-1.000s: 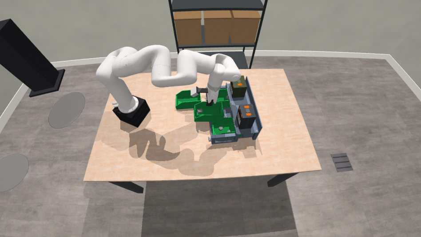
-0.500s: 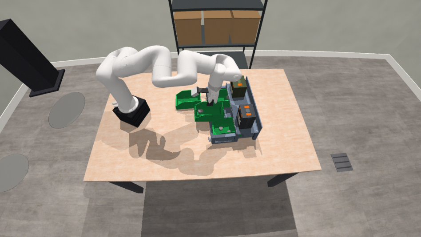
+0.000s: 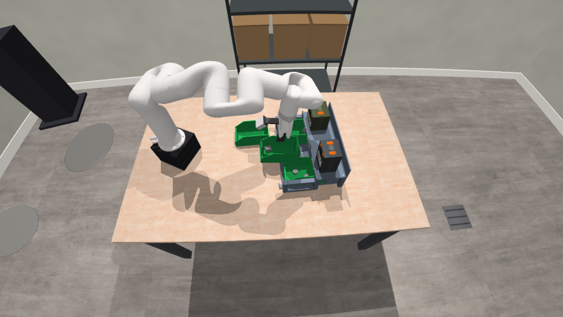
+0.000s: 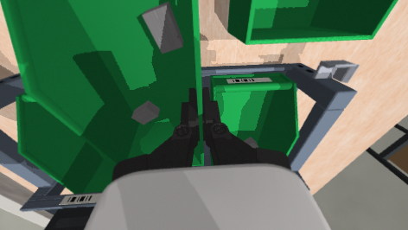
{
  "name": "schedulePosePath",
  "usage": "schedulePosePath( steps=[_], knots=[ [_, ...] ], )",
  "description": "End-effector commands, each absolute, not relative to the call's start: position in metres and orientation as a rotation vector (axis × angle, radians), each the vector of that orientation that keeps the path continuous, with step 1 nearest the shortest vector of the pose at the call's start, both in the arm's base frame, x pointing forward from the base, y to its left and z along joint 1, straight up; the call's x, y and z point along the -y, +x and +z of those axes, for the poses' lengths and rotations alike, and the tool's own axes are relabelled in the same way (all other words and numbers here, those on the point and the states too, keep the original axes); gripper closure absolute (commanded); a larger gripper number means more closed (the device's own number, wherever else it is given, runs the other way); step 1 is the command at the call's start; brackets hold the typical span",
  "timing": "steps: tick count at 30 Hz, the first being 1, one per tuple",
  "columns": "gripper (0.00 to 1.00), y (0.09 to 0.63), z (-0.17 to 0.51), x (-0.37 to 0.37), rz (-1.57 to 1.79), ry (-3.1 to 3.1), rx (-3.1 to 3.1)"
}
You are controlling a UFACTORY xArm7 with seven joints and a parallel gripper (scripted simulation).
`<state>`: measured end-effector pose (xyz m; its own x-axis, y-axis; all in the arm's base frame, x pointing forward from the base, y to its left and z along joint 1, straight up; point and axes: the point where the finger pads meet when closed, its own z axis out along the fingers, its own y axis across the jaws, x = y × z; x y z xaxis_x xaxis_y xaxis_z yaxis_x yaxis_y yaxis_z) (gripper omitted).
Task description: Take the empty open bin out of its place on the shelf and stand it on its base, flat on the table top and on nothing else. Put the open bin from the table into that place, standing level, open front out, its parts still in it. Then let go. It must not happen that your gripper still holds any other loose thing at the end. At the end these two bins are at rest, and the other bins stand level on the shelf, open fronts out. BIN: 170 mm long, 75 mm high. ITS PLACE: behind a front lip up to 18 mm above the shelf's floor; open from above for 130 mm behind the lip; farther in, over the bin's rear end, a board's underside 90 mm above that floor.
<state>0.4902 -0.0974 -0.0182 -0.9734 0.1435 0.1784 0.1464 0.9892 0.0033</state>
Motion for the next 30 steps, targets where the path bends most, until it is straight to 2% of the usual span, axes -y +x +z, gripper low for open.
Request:
schedulePosePath(
  steps=[1, 30],
  knots=[
    [1.00, 0.4915, -0.0164, 0.0977, -0.024, -0.218, 2.959],
    [1.00, 0.4915, -0.0255, 0.0977, -0.024, -0.218, 2.959]
  ],
)
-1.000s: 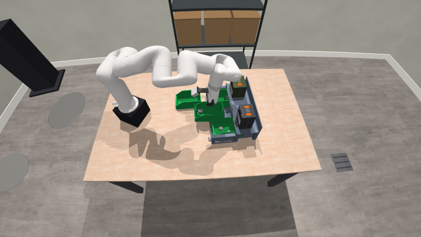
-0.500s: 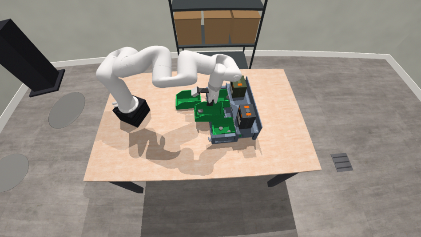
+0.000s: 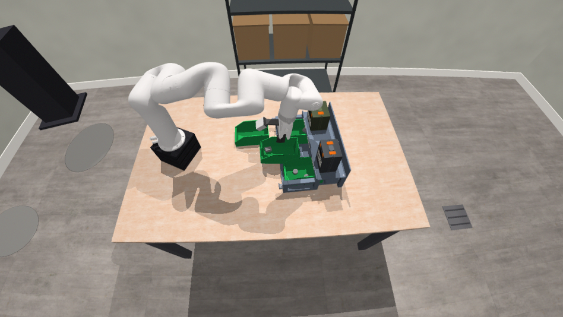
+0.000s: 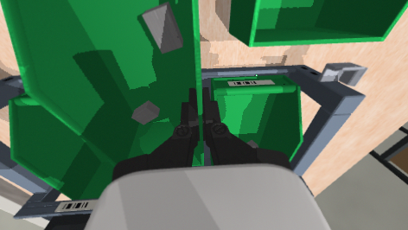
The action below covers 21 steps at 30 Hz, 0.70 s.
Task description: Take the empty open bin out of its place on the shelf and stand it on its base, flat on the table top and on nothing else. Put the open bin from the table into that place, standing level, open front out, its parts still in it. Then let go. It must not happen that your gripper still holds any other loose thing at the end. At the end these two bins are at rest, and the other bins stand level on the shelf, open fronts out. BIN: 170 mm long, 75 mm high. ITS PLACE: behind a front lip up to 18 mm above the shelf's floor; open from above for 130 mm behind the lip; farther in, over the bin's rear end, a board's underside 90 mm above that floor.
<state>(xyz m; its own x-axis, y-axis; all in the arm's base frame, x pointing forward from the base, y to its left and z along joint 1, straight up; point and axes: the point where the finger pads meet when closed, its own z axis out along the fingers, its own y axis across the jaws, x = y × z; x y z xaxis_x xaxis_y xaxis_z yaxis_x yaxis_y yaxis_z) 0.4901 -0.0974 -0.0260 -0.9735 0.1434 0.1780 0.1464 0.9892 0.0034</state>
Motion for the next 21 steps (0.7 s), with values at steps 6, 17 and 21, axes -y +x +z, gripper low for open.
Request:
schedulePosePath(
  steps=[6, 17, 21],
  knots=[
    [1.00, 0.4915, -0.0280, 0.0977, -0.024, -0.218, 2.960],
    [1.00, 0.4915, -0.0289, 0.0977, -0.024, -0.218, 2.960],
    [1.00, 0.4915, -0.0289, 0.0977, -0.024, -0.218, 2.960]
  ],
)
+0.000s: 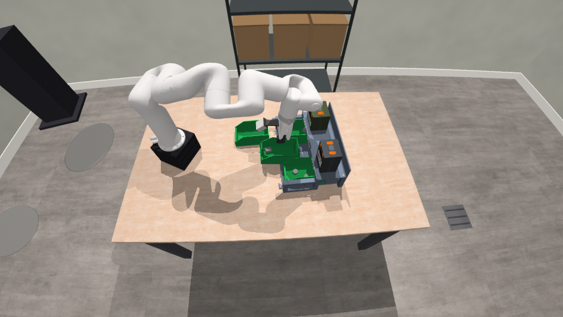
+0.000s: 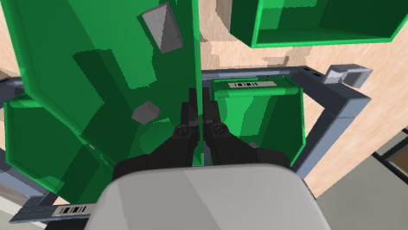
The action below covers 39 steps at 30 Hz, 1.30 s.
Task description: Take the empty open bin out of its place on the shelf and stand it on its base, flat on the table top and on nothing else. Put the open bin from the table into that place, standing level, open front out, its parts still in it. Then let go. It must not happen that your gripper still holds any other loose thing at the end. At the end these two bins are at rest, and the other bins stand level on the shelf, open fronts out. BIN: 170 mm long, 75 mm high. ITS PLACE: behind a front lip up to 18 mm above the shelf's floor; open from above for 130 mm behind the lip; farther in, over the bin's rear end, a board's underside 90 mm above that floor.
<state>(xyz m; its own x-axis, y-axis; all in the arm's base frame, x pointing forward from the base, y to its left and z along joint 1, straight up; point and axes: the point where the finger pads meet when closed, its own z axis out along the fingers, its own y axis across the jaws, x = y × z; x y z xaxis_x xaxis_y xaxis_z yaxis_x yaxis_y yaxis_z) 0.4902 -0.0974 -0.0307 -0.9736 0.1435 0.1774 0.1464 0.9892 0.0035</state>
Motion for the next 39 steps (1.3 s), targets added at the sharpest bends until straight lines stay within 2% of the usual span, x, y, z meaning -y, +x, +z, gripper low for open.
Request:
schedulePosePath(
  steps=[1, 39],
  knots=[
    [1.00, 0.492, -0.029, 0.098, -0.024, -0.218, 2.960],
    [1.00, 0.503, -0.031, 0.099, -0.021, -0.220, 2.985]
  ],
)
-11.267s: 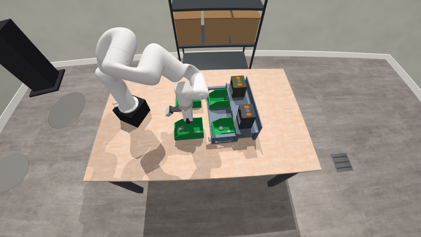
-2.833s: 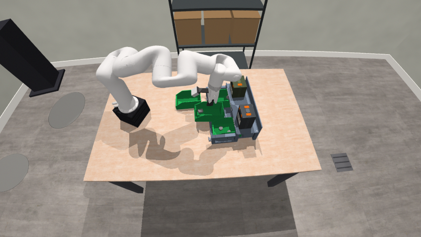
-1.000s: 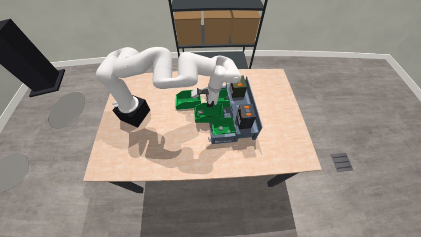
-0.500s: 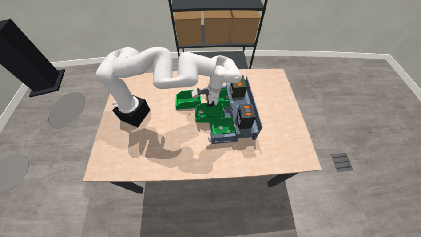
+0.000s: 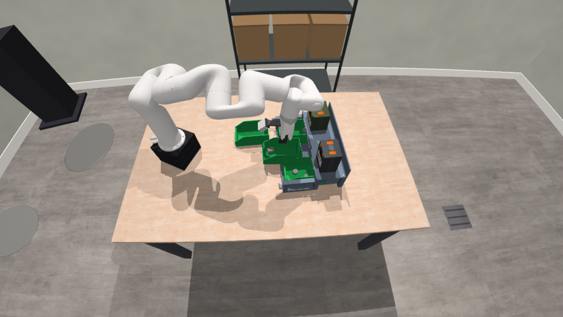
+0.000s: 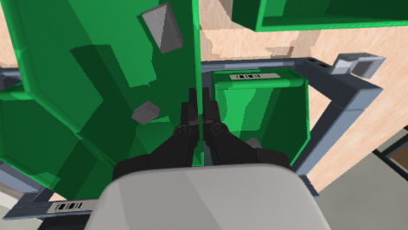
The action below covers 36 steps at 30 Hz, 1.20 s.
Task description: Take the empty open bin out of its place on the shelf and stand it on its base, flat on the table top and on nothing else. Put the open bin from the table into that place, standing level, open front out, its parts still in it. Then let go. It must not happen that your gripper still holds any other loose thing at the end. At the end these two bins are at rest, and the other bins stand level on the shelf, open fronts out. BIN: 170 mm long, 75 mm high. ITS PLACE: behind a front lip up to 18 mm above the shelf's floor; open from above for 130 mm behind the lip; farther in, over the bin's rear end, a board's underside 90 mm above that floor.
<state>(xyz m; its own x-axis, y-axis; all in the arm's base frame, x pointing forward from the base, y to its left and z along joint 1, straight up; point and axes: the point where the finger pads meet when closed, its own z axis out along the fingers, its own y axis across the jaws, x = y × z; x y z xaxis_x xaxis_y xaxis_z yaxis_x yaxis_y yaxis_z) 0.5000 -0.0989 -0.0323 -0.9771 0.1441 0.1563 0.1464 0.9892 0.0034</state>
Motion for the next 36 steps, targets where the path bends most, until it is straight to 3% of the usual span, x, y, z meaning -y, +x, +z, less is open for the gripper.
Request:
schedulePosePath(
  steps=[1, 36],
  knots=[
    [1.00, 0.5037, -0.0307, 0.0995, -0.021, -0.220, 2.986],
    [1.00, 0.5099, -0.0316, 0.1004, -0.020, -0.221, 2.999]
  ],
)
